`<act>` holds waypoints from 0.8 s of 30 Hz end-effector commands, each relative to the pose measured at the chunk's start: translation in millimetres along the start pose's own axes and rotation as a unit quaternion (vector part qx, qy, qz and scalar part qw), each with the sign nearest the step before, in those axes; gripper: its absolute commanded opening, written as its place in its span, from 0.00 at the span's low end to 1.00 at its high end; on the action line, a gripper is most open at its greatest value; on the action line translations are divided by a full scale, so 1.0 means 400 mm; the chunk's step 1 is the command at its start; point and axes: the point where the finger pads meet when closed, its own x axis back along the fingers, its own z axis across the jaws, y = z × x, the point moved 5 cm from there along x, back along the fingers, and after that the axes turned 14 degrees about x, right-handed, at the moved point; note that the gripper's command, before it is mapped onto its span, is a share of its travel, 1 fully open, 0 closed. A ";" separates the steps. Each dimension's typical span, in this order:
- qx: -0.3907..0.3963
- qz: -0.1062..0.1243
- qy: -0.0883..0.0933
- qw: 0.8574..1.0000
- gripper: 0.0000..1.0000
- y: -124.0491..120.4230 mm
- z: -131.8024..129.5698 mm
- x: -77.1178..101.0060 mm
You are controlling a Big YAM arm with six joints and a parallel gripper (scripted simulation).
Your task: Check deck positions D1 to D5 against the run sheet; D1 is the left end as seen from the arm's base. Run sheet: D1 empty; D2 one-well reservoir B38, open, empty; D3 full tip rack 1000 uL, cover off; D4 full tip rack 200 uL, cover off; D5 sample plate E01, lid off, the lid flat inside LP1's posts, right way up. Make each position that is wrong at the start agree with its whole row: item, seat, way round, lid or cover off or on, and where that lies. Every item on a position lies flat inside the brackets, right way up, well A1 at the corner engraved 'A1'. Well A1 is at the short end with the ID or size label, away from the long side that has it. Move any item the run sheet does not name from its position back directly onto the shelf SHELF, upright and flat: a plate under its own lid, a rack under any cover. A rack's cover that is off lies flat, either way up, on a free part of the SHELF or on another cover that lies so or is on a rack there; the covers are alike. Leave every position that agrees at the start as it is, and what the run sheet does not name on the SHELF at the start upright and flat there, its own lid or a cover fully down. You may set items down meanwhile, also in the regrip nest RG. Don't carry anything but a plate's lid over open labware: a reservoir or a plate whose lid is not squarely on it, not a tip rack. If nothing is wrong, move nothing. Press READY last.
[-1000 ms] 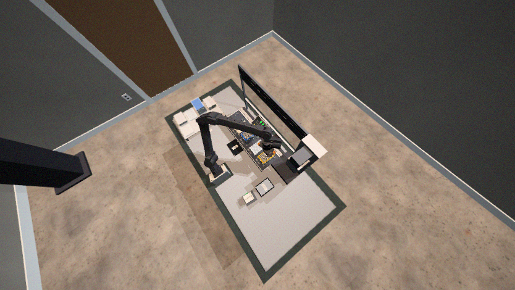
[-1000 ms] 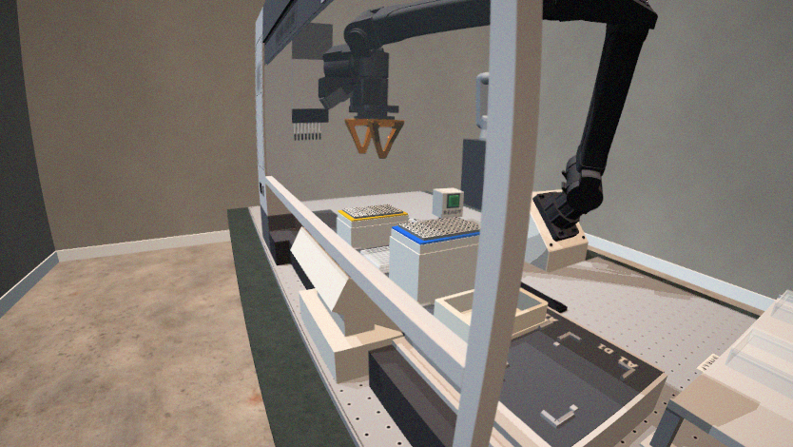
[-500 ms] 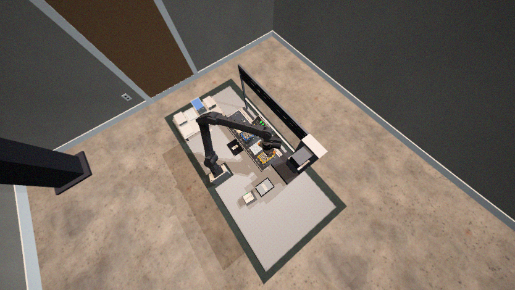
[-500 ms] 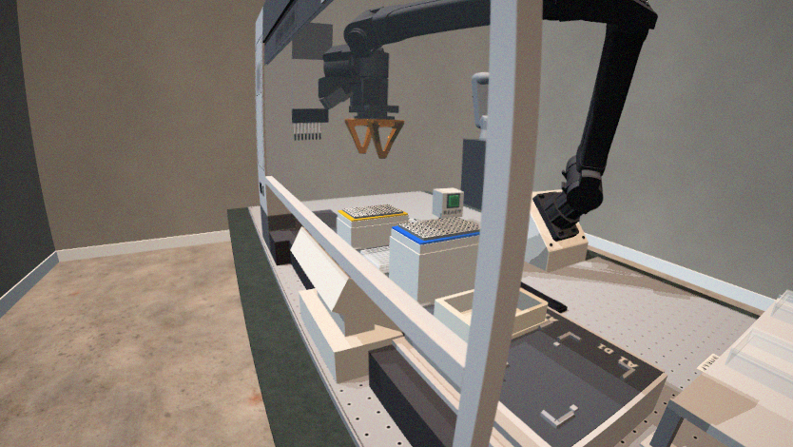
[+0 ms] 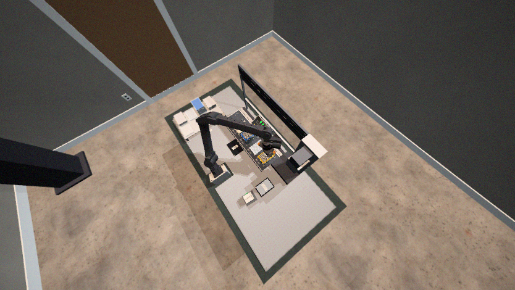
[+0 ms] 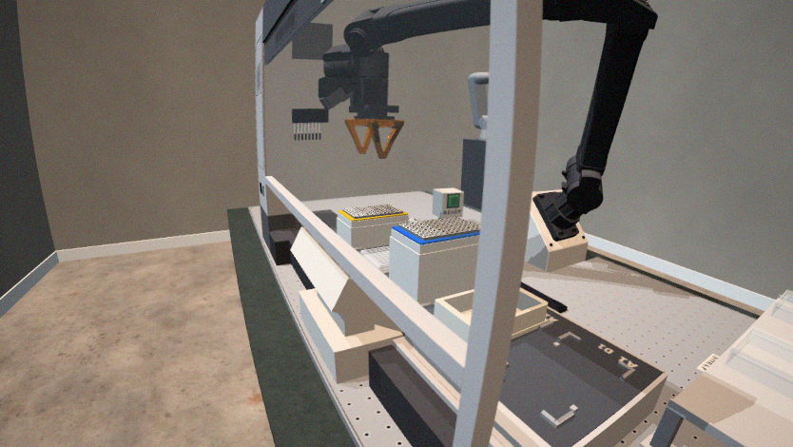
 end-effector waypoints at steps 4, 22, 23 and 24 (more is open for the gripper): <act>-0.010 0.000 0.004 1.000 1.00 0.000 -0.008 0.008; -0.006 0.000 0.002 1.000 1.00 0.002 -0.007 -0.078; -0.006 0.000 0.002 1.000 1.00 0.002 -0.007 -0.082; -0.005 0.000 0.002 1.000 1.00 0.002 -0.007 -0.087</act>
